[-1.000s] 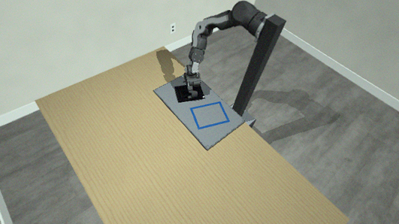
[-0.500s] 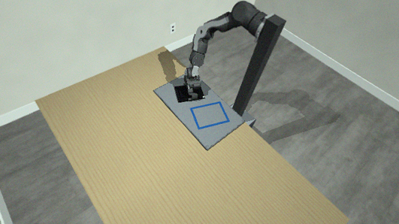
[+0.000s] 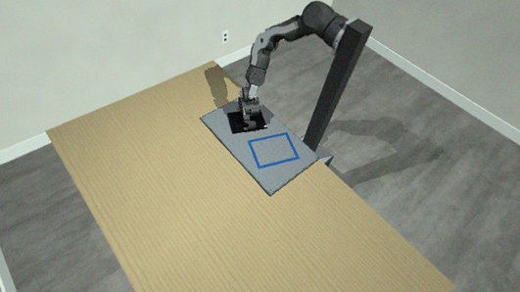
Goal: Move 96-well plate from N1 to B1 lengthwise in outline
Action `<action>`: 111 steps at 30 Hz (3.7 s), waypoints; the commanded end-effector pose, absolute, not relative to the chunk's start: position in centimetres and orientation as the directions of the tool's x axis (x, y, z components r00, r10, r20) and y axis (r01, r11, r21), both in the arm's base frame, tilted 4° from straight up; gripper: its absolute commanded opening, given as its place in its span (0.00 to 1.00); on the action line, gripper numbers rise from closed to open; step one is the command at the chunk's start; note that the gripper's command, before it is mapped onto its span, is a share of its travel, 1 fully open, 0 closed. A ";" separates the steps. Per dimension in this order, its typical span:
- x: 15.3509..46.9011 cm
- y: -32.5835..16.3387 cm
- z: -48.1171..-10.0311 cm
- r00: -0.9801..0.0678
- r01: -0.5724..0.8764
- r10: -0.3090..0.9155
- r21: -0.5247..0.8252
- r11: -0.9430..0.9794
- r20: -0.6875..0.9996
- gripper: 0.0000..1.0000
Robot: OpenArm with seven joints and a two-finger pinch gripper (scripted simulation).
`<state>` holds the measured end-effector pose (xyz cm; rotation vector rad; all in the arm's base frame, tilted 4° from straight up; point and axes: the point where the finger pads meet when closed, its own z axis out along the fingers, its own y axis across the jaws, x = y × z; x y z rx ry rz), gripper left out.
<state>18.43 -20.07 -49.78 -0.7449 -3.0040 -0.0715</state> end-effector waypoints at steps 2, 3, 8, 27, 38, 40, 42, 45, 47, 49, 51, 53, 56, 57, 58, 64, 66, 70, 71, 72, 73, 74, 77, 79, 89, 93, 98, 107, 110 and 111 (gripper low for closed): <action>18.4 -20.0 -49.8 -0.882 0.469 0.467 0.032 0.883 0.059 0.77; 18.4 -20.0 -49.8 -0.882 0.469 0.467 0.032 0.883 0.059 0.77; 18.4 -20.0 -49.8 -0.882 0.469 0.467 0.032 0.883 0.059 0.77; 17.9 -20.0 -49.9 -0.883 0.468 0.465 0.026 0.884 0.061 0.77; 18.3 -19.9 -49.7 -0.883 0.467 0.465 0.031 0.884 0.059 0.77; 18.3 -19.9 -49.7 -0.883 0.467 0.465 0.031 0.884 0.059 0.77; 18.3 -19.9 -49.7 -0.883 0.467 0.465 0.031 0.884 0.059 0.77; 18.2 -19.9 -49.7 -0.883 0.468 0.465 0.031 0.883 0.060 0.77; 18.0 -20.0 -49.7 -0.883 0.468 0.466 0.030 0.883 0.060 0.77; 17.9 -20.0 -49.8 -0.883 0.468 0.466 0.029 0.883 0.061 0.77; 17.9 -20.0 -49.8 -0.883 0.468 0.466 0.029 0.883 0.061 0.77; 17.9 -20.0 -49.8 -0.883 0.468 0.466 0.029 0.883 0.061 0.77; 17.9 -20.0 -49.8 -0.883 0.468 0.466 0.029 0.883 0.061 0.77; 17.9 -20.0 -49.8 -0.883 0.468 0.466 0.029 0.883 0.061 0.77; 17.9 -20.0 -49.8 -0.883 0.468 0.466 0.029 0.883 0.061 0.77; 17.9 -19.9 -49.8 -0.883 0.468 0.465 0.032 0.883 0.062 0.67; 18.0 -19.8 -49.8 -0.883 0.468 0.465 0.035 0.883 0.063 0.60; 18.0 -19.8 -49.8 -0.883 0.468 0.465 0.035 0.883 0.063 0.47; 18.0 -19.8 -49.8 -0.883 0.468 0.465 0.035 0.883 0.063 0.44; 18.0 -19.8 -49.8 -0.883 0.468 0.465 0.035 0.883 0.063 0.40; 18.0 -19.8 -49.8 -0.883 0.468 0.465 0.035 0.883 0.063 0.37; 18.0 -19.8 -49.8 -0.883 0.468 0.465 0.035 0.883 0.063 0.34; 18.0 -19.8 -49.8 -0.883 0.468 0.465 0.035 0.883 0.063 0.27; 18.0 -19.8 -49.8 -0.883 0.468 0.465 0.035 0.883 0.063 0.24; 18.0 -19.8 -49.7 -0.883 0.468 0.465 0.037 0.883 0.063 0.00; 18.0 -19.8 -49.7 -0.883 0.468 0.465 0.037 0.883 0.063 0.00; 18.0 -19.8 -49.7 -0.883 0.468 0.465 0.037 0.883 0.063 0.00; 18.0 -19.8 -49.7 -0.883 0.468 0.465 0.037 0.883 0.063 0.00; 18.0 -19.8 -49.7 -0.883 0.468 0.465 0.037 0.883 0.063 0.00; 18.0 -19.8 -49.7 -0.883 0.468 0.465 0.037 0.883 0.063 0.00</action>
